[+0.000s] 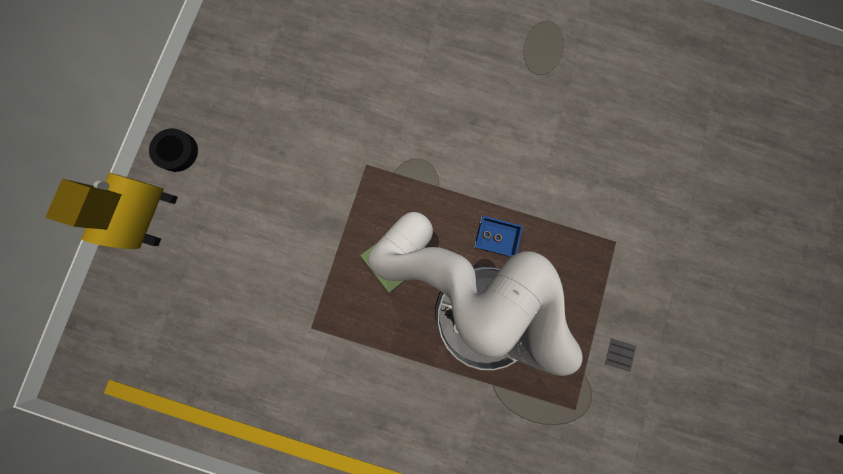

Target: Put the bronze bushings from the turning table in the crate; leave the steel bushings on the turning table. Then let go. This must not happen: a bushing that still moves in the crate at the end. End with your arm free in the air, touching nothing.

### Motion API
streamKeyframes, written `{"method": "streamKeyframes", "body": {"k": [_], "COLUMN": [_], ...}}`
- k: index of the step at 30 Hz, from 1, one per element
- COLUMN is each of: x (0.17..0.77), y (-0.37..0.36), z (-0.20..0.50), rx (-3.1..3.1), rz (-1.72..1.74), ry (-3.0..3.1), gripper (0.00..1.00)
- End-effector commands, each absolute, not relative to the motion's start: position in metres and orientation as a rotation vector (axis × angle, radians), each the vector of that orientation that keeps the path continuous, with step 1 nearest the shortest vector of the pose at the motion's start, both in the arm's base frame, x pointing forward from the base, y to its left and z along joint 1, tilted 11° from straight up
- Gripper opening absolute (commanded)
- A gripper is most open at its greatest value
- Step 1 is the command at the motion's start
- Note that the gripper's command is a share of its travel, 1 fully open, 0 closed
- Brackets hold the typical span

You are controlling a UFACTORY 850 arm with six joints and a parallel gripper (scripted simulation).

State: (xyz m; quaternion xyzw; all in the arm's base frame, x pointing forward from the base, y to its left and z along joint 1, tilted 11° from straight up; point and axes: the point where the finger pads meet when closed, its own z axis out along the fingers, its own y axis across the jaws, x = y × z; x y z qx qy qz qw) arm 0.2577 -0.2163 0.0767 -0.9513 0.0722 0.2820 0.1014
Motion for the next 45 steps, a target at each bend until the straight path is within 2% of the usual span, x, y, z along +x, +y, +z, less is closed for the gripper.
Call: {"method": "streamKeyframes", "body": {"k": [1,20,45], "x": [0.258,0.258,0.247], "y": [-0.216,-0.217,-0.226], "z": [0.077,0.081,0.155], "rx": [-2.809,-2.809,-2.809], "rz": [0.832,0.832,0.832], "ry": [0.215,0.215,0.215], "gripper": [0.0,0.0,0.0]}}
